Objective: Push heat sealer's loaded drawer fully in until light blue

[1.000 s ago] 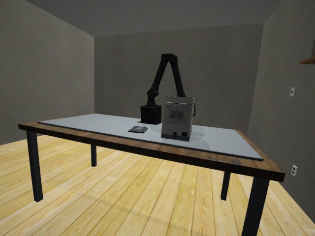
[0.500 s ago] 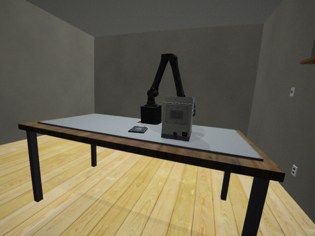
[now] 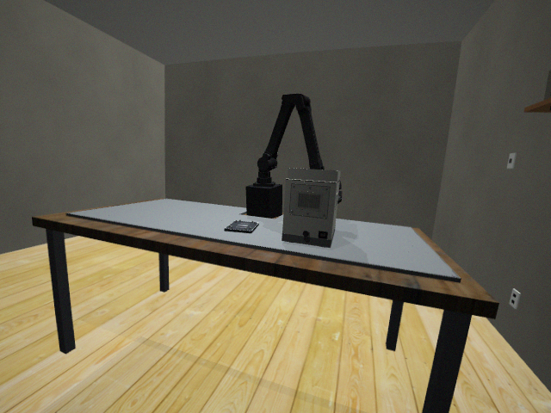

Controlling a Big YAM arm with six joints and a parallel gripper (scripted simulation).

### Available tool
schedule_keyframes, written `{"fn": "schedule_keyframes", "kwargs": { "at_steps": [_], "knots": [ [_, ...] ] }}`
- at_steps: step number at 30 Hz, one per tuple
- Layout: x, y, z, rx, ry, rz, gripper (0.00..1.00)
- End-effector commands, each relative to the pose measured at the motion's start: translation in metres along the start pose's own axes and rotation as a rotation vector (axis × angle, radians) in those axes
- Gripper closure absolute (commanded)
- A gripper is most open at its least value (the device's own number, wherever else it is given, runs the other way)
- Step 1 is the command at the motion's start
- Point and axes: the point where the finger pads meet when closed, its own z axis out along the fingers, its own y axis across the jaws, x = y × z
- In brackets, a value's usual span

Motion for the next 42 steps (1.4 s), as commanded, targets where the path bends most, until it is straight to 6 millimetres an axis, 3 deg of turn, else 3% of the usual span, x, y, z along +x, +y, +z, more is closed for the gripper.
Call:
{"fn": "schedule_keyframes", "kwargs": {
  "at_steps": [1, 30, 42],
  "knots": [
    [-0.006, -0.024, 0.033, 0.009, 0.027, 0.064, 1.00],
    [-0.006, -0.024, 0.033, 0.009, 0.027, 0.064, 1.00],
    [-0.003, -0.012, 0.020, 0.005, 0.044, 0.063, 1.00]
  ]
}}
